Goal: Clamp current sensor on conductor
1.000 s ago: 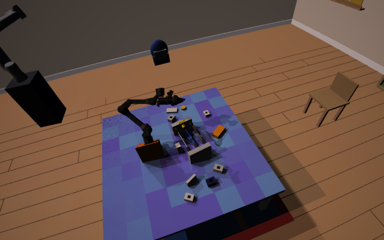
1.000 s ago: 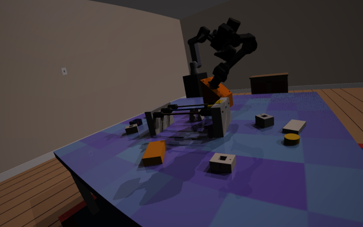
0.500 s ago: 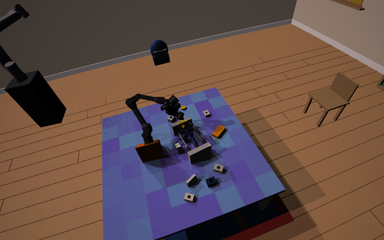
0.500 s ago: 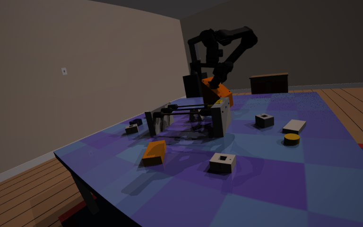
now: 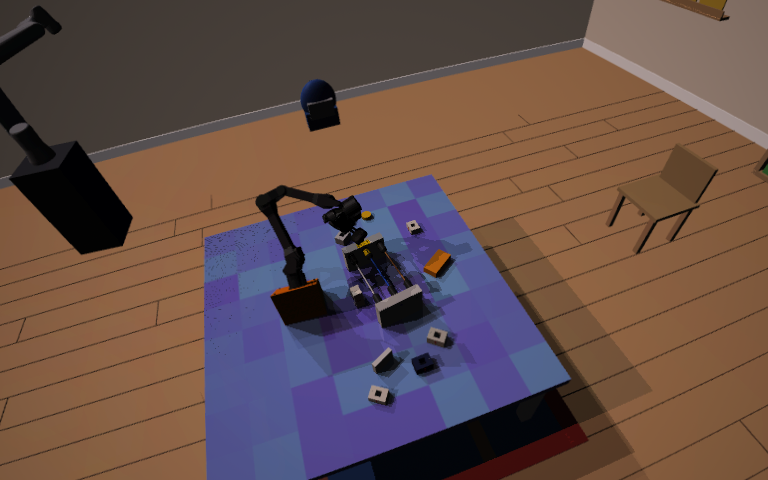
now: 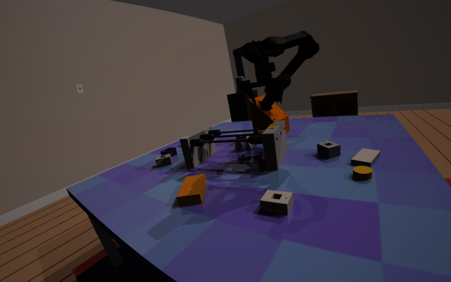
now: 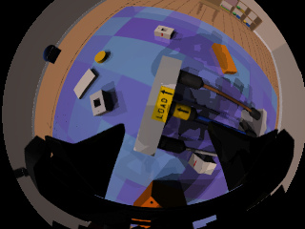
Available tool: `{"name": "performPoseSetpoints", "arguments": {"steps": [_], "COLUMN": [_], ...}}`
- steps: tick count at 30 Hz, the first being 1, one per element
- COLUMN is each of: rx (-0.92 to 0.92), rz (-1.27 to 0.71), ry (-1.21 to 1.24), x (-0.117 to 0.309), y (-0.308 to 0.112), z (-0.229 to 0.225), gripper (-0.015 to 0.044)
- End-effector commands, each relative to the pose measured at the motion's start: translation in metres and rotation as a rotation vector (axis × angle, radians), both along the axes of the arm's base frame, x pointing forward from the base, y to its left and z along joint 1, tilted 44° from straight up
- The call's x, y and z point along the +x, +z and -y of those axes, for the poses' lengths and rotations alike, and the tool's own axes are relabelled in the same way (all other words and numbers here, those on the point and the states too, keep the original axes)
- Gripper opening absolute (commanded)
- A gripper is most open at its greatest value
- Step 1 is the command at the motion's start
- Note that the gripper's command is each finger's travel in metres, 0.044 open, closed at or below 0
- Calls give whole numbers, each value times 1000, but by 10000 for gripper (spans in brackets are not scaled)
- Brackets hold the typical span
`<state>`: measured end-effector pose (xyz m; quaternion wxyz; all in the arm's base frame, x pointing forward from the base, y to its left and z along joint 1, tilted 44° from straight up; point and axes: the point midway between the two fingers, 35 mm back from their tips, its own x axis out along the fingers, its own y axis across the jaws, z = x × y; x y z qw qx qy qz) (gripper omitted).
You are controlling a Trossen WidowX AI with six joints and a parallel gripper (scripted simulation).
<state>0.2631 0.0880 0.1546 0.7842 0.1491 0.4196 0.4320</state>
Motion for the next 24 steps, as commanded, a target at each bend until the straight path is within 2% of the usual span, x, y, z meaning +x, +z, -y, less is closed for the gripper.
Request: {"name": "performPoseSetpoints", "arguments": {"steps": [1, 9, 14, 20, 24], "rx": [5, -10, -104, -170, -176], "rz": [-1, -25, -210, -453, -512], "ry": [4, -4, -37, -14, 2], "x": [0, 2, 4, -28, -41], "y": [0, -10, -82, -164, -181], "z": [-1, 4, 39, 74, 80], "gripper": [440, 440, 440, 440, 440]}}
